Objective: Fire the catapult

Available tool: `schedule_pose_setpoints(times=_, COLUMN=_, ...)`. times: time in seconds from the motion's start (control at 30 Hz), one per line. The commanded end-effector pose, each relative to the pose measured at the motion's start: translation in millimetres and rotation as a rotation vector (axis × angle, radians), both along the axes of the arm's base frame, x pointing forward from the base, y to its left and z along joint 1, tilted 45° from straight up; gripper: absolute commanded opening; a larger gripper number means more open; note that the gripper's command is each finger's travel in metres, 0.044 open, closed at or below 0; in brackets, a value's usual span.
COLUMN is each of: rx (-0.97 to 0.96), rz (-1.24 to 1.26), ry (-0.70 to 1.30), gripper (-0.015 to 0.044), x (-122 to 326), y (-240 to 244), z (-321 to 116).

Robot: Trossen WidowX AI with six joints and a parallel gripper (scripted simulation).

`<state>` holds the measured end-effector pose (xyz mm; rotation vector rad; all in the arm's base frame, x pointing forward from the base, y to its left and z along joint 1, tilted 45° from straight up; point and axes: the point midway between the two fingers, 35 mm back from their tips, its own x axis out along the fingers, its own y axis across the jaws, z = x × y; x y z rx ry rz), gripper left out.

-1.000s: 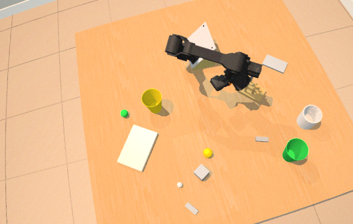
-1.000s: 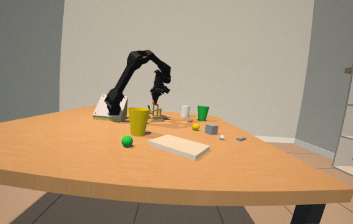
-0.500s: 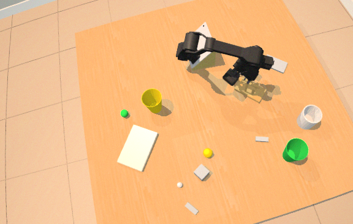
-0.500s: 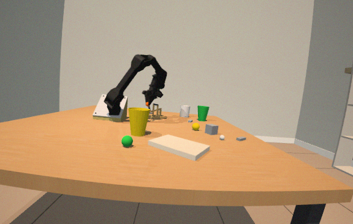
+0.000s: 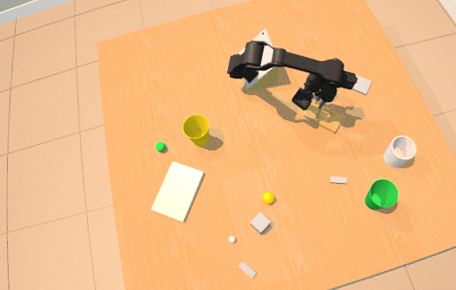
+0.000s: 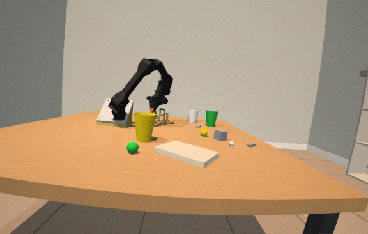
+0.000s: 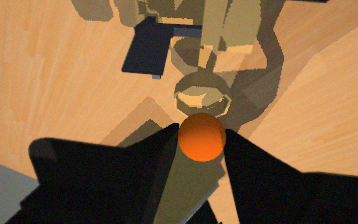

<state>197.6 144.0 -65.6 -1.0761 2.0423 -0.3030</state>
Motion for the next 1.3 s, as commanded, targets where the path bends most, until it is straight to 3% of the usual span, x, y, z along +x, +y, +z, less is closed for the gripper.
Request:
schedule_pose_setpoints(times=0.0, rx=-0.005, rz=0.002, ry=0.011, gripper=0.0, x=-2.7, y=-5.4, z=-4.6)
schedule_pose_setpoints(times=0.6, rx=0.0, rz=-0.004, ry=0.005, gripper=0.0, x=-2.5, y=-10.0, z=-11.3)
schedule_pose_setpoints(times=0.93, rx=0.004, rz=-0.003, ry=0.003, gripper=0.0262, x=-2.1, y=-8.4, z=-9.8)
schedule_pose_setpoints(times=1.13, rx=0.139, rz=0.058, ry=-0.066, gripper=0.042, x=1.5, y=42.4, z=45.8)
schedule_pose_setpoints(times=1.27, rx=0.203, rz=0.087, ry=-0.091, gripper=0.044, x=-2.2, y=62.2, z=73.6)
